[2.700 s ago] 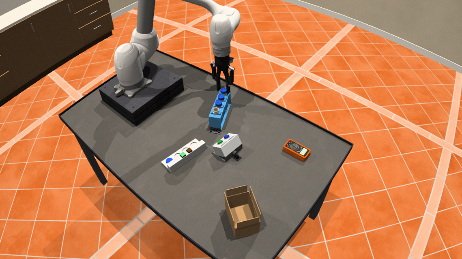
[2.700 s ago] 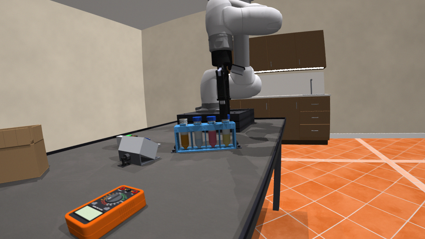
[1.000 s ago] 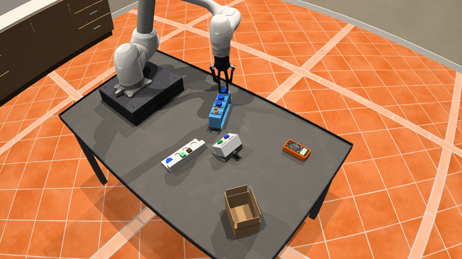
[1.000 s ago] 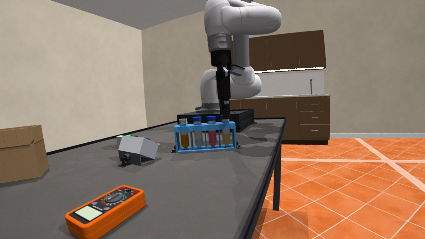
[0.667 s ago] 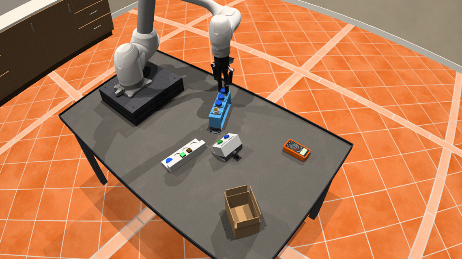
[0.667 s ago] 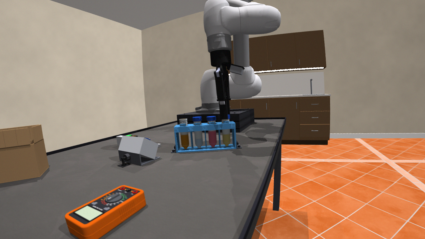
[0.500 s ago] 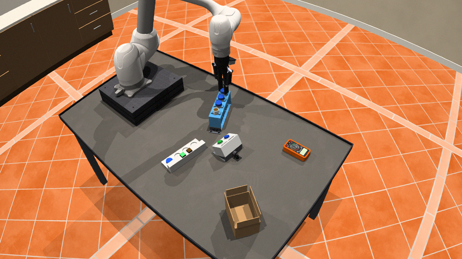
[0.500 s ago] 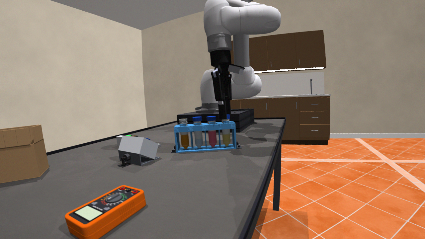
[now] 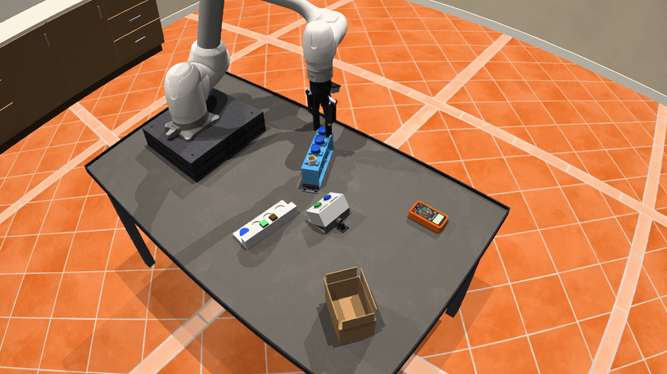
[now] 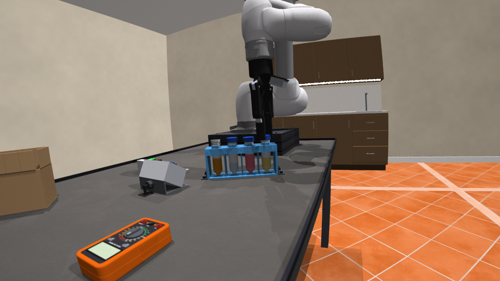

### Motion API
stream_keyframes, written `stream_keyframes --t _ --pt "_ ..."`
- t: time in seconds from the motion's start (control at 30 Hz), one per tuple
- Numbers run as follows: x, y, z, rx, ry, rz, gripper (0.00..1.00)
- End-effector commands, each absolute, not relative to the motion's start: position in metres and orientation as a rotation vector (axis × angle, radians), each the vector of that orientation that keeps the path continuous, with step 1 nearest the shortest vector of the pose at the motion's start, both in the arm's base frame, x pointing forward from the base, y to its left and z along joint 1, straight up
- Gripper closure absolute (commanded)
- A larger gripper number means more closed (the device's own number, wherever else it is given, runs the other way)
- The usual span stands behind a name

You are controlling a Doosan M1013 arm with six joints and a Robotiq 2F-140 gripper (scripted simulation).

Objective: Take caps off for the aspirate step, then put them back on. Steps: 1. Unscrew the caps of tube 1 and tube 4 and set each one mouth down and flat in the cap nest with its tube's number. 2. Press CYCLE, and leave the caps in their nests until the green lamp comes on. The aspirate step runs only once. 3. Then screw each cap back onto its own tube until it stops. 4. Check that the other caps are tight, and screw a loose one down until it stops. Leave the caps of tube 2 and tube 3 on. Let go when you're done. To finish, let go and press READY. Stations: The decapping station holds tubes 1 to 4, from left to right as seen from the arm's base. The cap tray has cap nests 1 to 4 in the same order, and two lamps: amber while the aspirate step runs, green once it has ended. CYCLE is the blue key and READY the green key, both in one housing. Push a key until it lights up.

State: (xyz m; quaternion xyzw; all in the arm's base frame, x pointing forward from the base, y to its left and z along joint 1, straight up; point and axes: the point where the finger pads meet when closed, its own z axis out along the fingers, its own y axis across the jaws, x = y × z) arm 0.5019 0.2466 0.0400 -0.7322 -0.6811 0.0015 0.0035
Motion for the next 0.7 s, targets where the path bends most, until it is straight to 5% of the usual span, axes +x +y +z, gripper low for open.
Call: stream_keyframes --t 0.0,0.67 --pt "0.5023 0.2469 0.0409 -2.242 -2.19 0.002 0.59" --pt "0.5023 0.2469 0.0409 -1.327 -2.839 -0.003 0.59"
